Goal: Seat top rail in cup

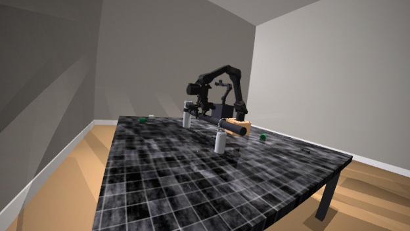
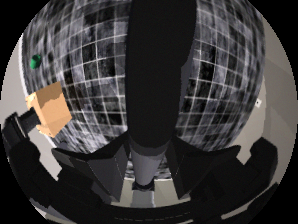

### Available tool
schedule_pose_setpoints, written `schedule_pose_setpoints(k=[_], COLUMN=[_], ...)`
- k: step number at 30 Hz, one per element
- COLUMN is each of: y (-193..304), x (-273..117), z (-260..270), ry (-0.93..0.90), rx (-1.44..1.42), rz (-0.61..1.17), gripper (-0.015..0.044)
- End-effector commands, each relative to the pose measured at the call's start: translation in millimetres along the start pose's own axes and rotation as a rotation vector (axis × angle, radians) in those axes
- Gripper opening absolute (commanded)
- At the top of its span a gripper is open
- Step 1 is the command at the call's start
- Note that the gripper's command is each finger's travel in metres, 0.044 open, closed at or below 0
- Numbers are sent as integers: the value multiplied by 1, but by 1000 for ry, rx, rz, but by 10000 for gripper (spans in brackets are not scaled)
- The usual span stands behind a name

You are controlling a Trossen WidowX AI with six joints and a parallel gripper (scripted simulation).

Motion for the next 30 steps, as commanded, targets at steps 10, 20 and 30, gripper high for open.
schedule_pose_setpoints(k=[10,20,30], y=[0,-6,-12], x=[-2,-5,-9], z=[1,-1,-4], ry=[-3,-3,-2], rx=[-2,-2,-2], rz=[-1,-2,-2], gripper=[0,0,0])
Point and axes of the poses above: the point midway between the two fingers, 35 mm back from their tips, its own x axis out along the fingers, its own z axis across the jaws, y = z × x, the point moved 3 cm from there along -x, back along the fingers, and after that the axes turned 2 degrees about -x, right-handed, at the moved point
